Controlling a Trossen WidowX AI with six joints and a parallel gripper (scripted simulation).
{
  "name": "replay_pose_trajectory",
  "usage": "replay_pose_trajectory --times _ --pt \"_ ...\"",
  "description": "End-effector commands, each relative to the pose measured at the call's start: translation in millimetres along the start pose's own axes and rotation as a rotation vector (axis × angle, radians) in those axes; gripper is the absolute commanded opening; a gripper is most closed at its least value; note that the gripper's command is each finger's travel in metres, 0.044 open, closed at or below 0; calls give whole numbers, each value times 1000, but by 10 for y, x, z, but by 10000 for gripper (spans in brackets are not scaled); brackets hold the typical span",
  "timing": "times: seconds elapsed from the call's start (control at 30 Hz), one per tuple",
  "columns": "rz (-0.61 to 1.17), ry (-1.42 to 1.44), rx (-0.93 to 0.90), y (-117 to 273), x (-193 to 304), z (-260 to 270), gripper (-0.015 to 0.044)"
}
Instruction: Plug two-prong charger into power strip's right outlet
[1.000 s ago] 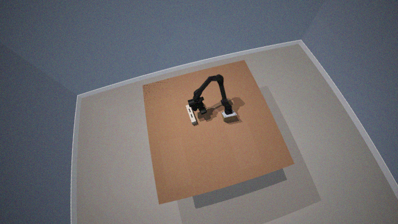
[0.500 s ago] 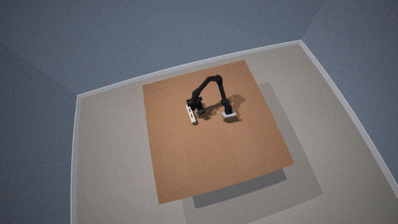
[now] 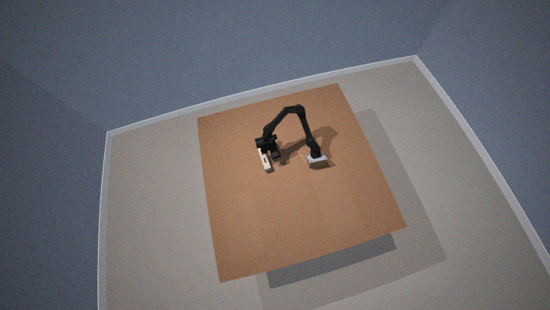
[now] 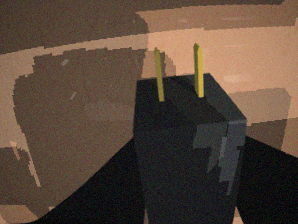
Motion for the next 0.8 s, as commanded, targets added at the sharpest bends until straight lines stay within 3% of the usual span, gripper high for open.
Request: replay_pose_trajectory --times 0.0,0.77 --pt "6 -4 5 -11 -42 -1 0" --pt "6 -18 6 -16 -163 -7 0"
Point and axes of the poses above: the point midway between the two fingers, 35 mm back from their tips, its own y axis back along the fingers, its own z axis across the jaws, x = y × z, the point moved 7 cm from there along y, back along the fingers, and after that the axes turned 2 degrees about -y, right-handed, at the moved point
